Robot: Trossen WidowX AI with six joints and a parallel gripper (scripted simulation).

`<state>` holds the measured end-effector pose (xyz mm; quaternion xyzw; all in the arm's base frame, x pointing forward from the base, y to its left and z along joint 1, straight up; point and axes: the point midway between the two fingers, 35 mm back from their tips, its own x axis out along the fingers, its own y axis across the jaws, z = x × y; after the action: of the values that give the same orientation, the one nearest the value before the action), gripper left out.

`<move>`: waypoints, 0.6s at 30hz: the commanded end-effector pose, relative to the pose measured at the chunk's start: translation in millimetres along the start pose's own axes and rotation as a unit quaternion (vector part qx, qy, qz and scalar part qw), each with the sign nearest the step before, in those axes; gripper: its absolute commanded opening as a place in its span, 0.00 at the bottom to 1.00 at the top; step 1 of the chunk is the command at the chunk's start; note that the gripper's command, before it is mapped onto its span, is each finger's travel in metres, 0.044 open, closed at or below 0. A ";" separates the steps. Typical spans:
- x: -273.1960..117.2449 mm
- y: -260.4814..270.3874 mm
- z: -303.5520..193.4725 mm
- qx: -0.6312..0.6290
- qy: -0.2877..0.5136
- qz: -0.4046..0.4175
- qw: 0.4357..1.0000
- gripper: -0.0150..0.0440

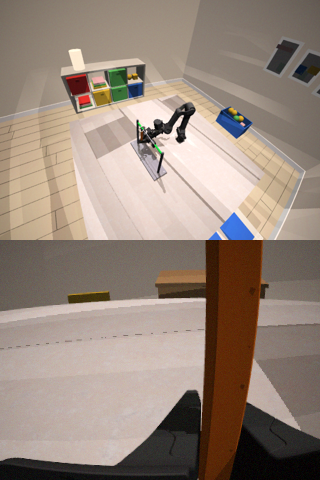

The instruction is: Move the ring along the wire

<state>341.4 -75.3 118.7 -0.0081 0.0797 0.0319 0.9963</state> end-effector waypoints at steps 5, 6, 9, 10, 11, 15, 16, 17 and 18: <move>-0.3 -0.1 3.1 0.000 0.000 0.000 1.000 0.00; -0.5 -0.2 4.6 0.000 0.000 0.000 1.000 0.00; -1.5 -0.3 10.5 -0.001 0.000 0.000 1.000 0.00; -1.9 -0.3 12.6 -0.001 0.000 0.000 1.000 0.00; -2.2 -0.3 13.9 -0.001 0.000 0.000 1.000 0.00; -2.5 -0.3 15.7 -0.001 0.000 -0.001 1.000 0.00; -2.5 -0.3 15.7 -0.001 0.000 -0.001 1.000 0.00; -2.5 -0.3 15.7 -0.001 0.000 -0.001 1.000 0.00; -2.5 -0.3 15.7 -0.001 0.000 -0.001 1.000 0.00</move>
<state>341.3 -75.3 130.3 -0.0059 0.0844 0.0321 0.9959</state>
